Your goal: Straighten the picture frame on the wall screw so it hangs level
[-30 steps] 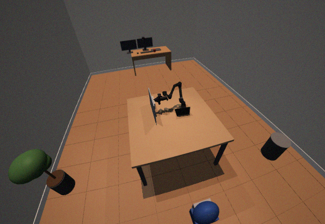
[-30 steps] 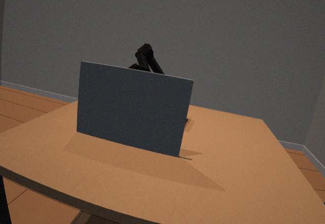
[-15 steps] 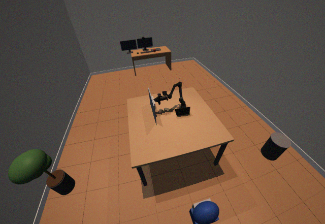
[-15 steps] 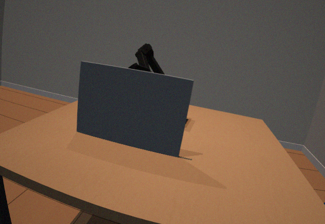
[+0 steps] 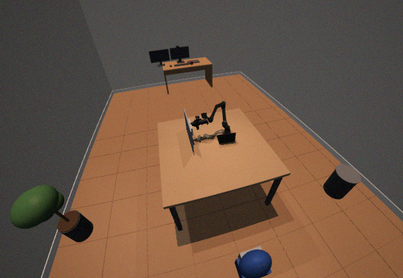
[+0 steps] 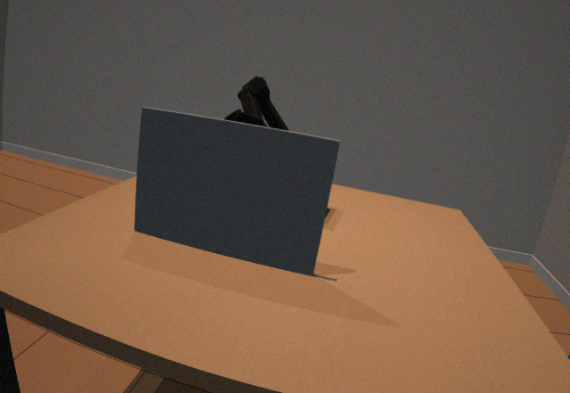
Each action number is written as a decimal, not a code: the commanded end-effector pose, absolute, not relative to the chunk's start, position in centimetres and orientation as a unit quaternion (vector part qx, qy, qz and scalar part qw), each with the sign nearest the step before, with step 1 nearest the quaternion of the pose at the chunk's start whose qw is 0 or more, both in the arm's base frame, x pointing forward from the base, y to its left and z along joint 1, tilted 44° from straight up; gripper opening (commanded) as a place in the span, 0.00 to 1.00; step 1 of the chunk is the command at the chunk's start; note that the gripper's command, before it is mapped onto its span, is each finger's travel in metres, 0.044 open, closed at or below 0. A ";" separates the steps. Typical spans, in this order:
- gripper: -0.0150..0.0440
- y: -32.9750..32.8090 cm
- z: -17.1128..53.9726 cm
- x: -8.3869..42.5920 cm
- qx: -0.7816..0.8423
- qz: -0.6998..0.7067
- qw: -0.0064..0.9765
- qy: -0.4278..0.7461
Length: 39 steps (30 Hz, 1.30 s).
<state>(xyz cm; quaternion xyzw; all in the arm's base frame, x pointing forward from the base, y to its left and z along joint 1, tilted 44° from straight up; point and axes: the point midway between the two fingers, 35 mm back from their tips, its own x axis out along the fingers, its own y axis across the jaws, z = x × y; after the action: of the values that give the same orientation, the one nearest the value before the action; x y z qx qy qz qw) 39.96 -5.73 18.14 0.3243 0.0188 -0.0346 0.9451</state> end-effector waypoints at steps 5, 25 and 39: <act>0.25 -5.5 18.5 40.0 0.326 -0.030 0.945 0.016; 0.25 -5.6 18.5 40.0 0.326 -0.030 0.945 0.016; 0.25 -5.7 18.6 40.0 0.326 -0.030 0.945 0.016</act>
<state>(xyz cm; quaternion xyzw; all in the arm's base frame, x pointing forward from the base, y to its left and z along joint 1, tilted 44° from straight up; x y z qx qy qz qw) 39.96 -5.83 18.39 0.3242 0.0176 -0.0359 0.9451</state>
